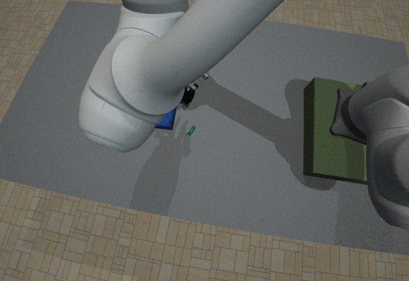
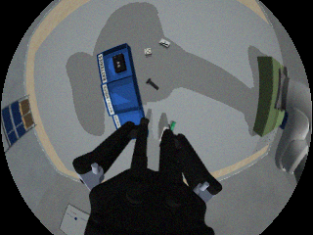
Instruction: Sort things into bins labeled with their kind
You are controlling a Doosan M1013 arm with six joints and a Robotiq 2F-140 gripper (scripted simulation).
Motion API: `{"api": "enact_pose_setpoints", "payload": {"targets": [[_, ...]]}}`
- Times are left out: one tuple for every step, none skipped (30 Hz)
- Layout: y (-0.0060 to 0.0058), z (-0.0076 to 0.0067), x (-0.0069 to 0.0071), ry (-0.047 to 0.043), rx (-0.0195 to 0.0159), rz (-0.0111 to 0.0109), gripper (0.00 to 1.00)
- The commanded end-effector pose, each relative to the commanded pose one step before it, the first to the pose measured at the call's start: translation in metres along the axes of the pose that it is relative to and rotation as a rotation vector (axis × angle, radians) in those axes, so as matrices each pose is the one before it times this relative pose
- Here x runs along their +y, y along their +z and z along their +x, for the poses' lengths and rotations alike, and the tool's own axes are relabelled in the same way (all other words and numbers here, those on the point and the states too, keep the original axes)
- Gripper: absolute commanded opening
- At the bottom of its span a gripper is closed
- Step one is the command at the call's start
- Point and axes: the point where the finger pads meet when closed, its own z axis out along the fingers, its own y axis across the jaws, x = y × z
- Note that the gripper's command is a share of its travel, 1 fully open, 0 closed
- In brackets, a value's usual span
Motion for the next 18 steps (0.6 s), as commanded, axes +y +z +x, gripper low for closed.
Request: {"api": "enact_pose_setpoints", "payload": {"targets": [[-0.00085,-0.01785,0.02237,0.00087,0.00082,0.00077,0.15],[-0.00014,-0.00507,0.00661,0.00000,0.00000,0.00000,0.15],[-0.00014,-0.00507,0.00661,0.00000,0.00000,0.00000,0.15],[-0.00014,-0.00507,0.00661,0.00000,0.00000,0.00000,0.15],[-0.00014,-0.00507,0.00661,0.00000,0.00000,0.00000,0.15],[-0.00014,-0.00507,0.00661,0.00000,0.00000,0.00000,0.15],[0.00000,0.00000,0.00000,0.00000,0.00000,0.00000,0.15],[0.00000,0.00000,0.00000,0.00000,0.00000,0.00000,0.15],[-0.00014,-0.00589,0.00756,0.00000,0.00000,0.00000,0.15],[0.00000,-0.00069,0.00079,0.00000,0.00000,0.00000,0.15],[0.00000,-0.00039,0.00043,0.00000,0.00000,0.00000,0.15],[0.00000,-0.00012,0.00012,0.00000,0.00000,0.00000,0.15],[0.00000,0.00005,-0.00008,0.00000,0.00000,0.00000,0.15],[0.00000,0.00013,-0.00017,0.00000,0.00000,0.00000,0.15],[0.00000,0.00017,-0.00021,0.00000,0.00000,0.00000,0.15],[0.00000,0.00018,-0.00021,0.00000,0.00000,0.00000,0.15],[0.00000,0.00018,-0.00020,0.00000,0.00000,0.00000,0.15],[0.00000,0.00017,-0.00019,0.00000,0.00000,0.00000,0.15]]}}
